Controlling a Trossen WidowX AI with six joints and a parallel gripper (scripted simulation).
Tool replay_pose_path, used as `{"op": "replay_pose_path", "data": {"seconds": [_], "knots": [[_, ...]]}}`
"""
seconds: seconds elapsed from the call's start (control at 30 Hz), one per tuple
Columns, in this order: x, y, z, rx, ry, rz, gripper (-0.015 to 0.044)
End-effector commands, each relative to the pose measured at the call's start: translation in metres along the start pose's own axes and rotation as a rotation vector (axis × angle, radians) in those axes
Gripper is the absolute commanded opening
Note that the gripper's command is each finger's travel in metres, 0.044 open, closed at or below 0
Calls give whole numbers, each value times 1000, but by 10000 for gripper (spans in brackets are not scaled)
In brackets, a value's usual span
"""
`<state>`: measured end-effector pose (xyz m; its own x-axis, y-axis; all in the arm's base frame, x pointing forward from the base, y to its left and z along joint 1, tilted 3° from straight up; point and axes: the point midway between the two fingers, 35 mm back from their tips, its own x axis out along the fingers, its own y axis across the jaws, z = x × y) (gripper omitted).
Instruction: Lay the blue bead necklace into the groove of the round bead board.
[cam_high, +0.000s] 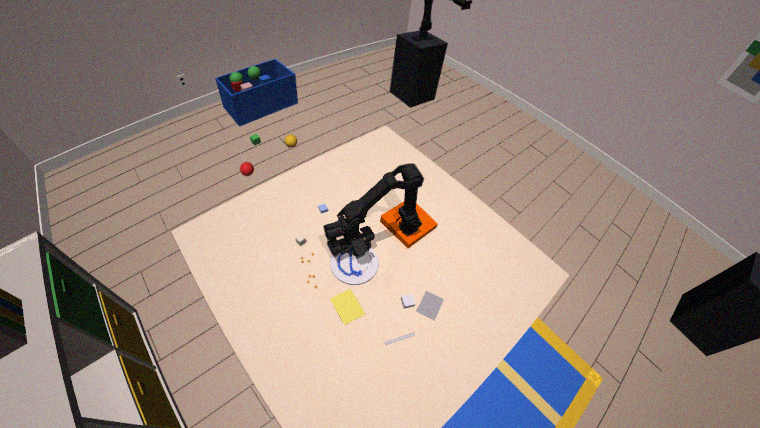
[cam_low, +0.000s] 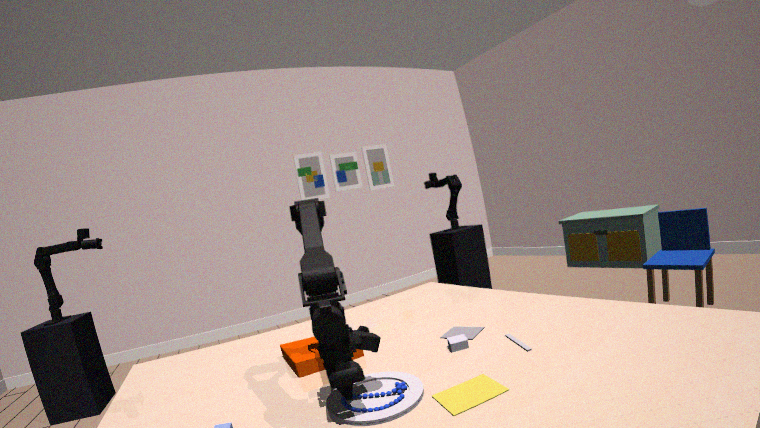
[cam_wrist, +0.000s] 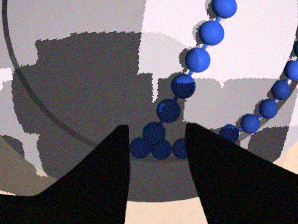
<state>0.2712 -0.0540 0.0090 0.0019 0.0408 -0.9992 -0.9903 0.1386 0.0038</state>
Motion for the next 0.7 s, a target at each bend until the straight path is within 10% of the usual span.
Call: {"op": "replay_pose_path", "data": {"seconds": [0.0, 0.2, 0.67], "knots": [[4, 1, 0, -4, 0, 9, 120], [1, 0, 0, 0, 0, 2, 0], [1, 0, 0, 0, 0, 2, 0]]}}
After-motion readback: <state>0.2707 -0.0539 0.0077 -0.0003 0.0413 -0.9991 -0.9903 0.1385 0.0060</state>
